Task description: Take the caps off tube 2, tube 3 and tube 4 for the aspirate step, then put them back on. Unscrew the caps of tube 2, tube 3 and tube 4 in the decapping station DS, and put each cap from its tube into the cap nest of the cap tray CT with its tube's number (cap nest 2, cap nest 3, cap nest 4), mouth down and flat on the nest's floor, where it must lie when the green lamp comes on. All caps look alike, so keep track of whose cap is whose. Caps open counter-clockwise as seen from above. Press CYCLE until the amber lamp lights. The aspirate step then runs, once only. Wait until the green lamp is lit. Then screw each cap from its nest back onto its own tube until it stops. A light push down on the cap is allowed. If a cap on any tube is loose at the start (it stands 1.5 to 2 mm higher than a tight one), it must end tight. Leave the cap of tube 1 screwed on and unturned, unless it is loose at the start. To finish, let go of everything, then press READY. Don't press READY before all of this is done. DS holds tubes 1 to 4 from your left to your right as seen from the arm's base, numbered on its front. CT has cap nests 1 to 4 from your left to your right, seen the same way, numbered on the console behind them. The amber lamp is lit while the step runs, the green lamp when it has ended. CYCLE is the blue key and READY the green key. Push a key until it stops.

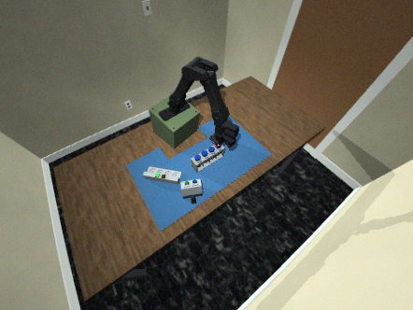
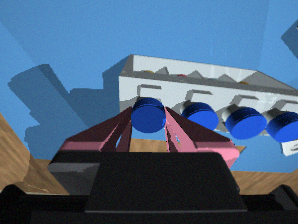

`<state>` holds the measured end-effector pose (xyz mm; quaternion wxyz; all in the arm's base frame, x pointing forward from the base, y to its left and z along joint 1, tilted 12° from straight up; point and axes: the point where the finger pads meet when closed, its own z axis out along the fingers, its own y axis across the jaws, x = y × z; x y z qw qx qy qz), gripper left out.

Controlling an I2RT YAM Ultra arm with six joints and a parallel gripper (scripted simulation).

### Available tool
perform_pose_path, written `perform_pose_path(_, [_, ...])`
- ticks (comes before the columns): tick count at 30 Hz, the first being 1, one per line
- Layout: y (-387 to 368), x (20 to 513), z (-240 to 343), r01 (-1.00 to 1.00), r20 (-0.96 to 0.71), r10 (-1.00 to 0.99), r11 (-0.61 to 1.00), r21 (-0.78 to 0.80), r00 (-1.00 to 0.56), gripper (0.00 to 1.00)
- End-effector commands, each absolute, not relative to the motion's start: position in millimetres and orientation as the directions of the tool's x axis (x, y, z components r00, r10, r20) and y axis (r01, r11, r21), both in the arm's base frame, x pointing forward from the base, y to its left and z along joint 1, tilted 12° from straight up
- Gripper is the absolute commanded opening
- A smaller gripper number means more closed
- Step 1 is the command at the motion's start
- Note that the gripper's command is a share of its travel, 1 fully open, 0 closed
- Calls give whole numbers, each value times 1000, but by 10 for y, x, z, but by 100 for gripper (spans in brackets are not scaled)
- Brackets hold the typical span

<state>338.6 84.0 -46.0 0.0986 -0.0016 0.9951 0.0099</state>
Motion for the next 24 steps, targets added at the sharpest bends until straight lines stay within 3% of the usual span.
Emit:
perform_pose_path(1, [855, 3440, -395, 234, -206, 246, 969, 79, -947, 0])
perform_pose_path(9, [855, 3441, -398, 585, -159, 604, 797, 153, -781, 0])
perform_pose_path(12, [854, 3441, -398, 623, -151, 643, 766, 161, -751, 0])
perform_pose_path(21, [855, 3441, -401, 888, -66, 912, 410, 211, -405, 0])
perform_pose_path(24, [854, 3441, -401, 889, -66, 913, 406, 211, -402, 0])
